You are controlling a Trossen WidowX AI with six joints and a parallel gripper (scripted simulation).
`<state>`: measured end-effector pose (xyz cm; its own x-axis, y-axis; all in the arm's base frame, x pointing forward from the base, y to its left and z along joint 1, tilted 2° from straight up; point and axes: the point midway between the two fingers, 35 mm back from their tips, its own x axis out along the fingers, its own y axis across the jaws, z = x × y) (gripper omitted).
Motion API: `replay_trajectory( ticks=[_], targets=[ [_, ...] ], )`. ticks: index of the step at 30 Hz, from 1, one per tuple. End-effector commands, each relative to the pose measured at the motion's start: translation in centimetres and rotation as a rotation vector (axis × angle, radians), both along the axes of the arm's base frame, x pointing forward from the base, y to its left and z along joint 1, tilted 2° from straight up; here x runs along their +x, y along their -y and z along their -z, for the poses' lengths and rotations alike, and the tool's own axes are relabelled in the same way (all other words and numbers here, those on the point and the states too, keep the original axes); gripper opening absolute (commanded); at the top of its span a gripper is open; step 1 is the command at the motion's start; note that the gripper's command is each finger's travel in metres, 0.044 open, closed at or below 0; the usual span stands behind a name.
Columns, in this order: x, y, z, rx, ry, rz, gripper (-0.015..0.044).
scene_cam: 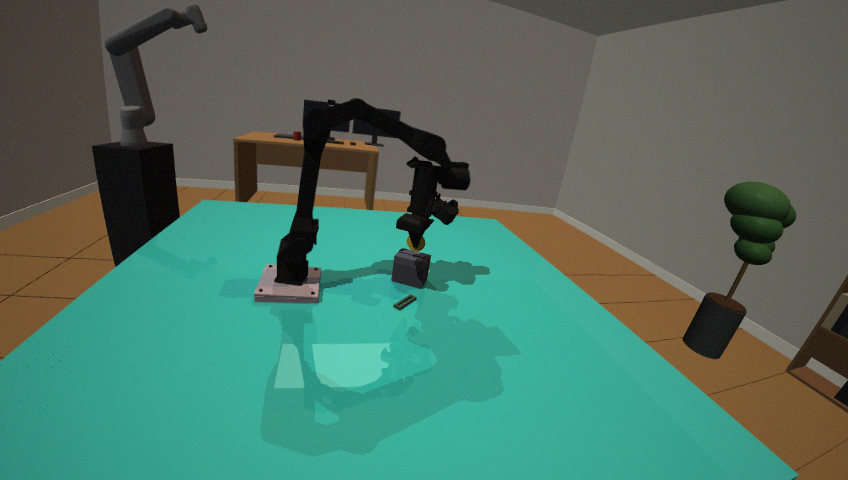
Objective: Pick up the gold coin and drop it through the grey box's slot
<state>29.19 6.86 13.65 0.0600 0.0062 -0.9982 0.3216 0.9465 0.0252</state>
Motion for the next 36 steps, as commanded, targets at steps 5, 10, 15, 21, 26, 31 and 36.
replay_trajectory(
  ticks=[5,10,15,21,26,31,36],
  targets=[
    [0.0,-1.9,0.2,-0.005,-0.006,0.005,0.0000],
    [0.0,-1.8,0.0,0.000,-0.002,0.000,0.0000],
    [0.0,-1.8,0.0,0.002,0.000,-0.002,0.0000],
    [0.0,-1.9,0.1,0.002,0.000,-0.001,0.0000],
    [0.0,-2.1,0.2,0.002,0.000,0.005,0.0000],
    [0.0,-2.0,0.1,0.002,0.002,-0.002,0.0000],
    [0.0,-2.0,0.1,0.002,0.002,-0.002,0.0000]
  ],
)
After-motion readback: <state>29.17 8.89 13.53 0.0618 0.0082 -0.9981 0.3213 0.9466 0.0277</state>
